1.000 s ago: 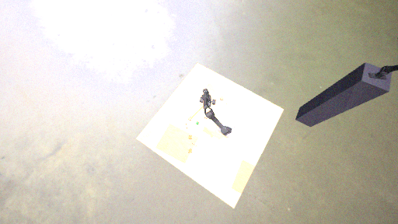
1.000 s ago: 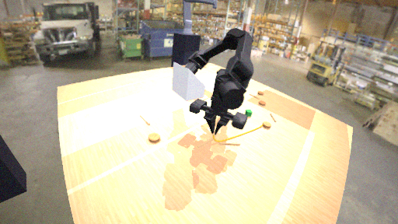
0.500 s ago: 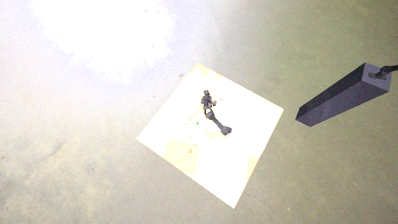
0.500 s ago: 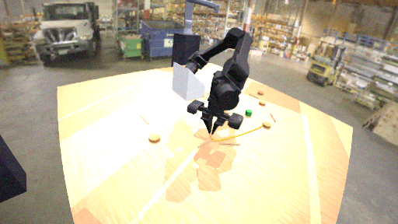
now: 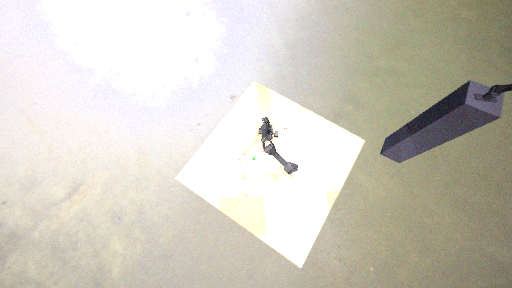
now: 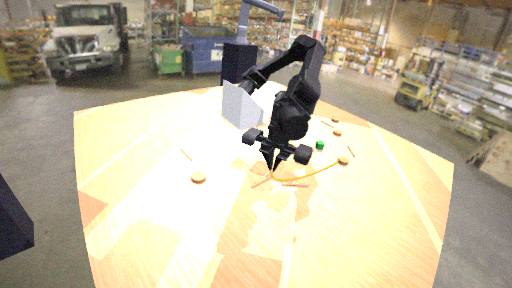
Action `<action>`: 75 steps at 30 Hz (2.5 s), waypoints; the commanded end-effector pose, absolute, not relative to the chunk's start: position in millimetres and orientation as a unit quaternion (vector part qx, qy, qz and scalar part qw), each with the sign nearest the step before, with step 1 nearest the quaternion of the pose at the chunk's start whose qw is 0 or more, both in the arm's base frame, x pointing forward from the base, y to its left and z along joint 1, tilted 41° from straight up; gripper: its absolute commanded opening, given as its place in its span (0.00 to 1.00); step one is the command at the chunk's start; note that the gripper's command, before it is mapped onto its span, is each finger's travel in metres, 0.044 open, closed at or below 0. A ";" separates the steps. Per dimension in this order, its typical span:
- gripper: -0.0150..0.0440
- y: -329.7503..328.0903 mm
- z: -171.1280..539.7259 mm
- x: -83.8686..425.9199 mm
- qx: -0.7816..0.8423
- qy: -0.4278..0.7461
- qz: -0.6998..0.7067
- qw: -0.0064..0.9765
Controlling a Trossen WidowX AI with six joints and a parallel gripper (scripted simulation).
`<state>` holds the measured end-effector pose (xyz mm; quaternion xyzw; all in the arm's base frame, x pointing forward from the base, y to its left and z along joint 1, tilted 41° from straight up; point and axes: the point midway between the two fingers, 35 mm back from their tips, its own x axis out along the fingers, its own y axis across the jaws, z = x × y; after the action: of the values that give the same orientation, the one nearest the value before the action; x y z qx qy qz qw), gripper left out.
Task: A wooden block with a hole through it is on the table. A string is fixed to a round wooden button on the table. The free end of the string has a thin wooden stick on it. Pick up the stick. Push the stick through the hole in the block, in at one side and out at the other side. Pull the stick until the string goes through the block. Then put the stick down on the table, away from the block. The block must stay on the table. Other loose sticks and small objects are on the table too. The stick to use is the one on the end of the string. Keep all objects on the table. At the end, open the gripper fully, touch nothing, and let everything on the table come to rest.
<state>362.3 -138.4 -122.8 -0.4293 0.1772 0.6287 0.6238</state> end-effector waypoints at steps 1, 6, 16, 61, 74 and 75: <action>0.25 -133.7 -118.9 361.0 -0.427 0.178 0.628 0.626; 0.25 -128.9 -115.1 359.5 -0.427 0.178 0.628 0.626; 0.25 -119.0 -107.6 356.0 -0.427 0.178 0.628 0.626; 0.25 -85.0 -83.7 340.3 -0.426 0.178 0.628 0.626; 0.25 -79.1 -78.9 338.4 -0.426 0.178 0.628 0.626; 0.25 -78.0 -78.0 337.9 -0.426 0.178 0.628 0.626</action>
<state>339.2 -82.2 -81.5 -0.4284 0.1784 0.6295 0.6232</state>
